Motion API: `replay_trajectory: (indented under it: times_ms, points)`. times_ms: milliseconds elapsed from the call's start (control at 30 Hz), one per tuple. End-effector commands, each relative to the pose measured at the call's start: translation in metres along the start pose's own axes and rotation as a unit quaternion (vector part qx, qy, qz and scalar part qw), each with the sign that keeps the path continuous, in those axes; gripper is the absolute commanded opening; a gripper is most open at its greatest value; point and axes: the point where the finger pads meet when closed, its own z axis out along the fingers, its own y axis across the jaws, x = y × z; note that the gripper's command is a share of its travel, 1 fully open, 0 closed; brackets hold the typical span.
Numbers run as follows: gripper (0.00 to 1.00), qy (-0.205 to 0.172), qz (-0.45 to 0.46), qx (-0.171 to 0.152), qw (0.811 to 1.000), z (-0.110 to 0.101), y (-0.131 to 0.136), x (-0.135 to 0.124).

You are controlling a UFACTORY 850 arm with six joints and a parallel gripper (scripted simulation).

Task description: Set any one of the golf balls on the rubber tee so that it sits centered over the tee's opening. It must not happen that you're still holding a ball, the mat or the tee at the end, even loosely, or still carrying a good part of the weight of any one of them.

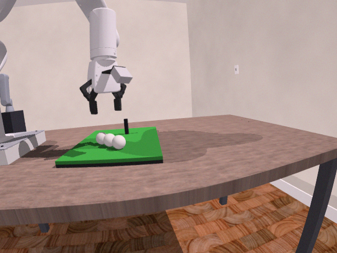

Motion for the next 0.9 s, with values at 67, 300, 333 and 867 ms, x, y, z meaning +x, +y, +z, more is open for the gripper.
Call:
replay_trajectory:
  times_ms: [67, 300, 333, 867]
  points:
    - [1.00, 0.000, 0.000, 0.001, 1.000, 0.016, 0.000, 0.001]
    - [1.00, -0.001, 0.000, 0.001, 1.000, 0.099, 0.001, -0.001]
    - [1.00, -0.001, 0.000, 0.001, 1.000, 0.099, 0.001, -0.001]
    - [0.00, -0.001, 0.000, 0.001, 1.000, 0.099, 0.001, -0.001]
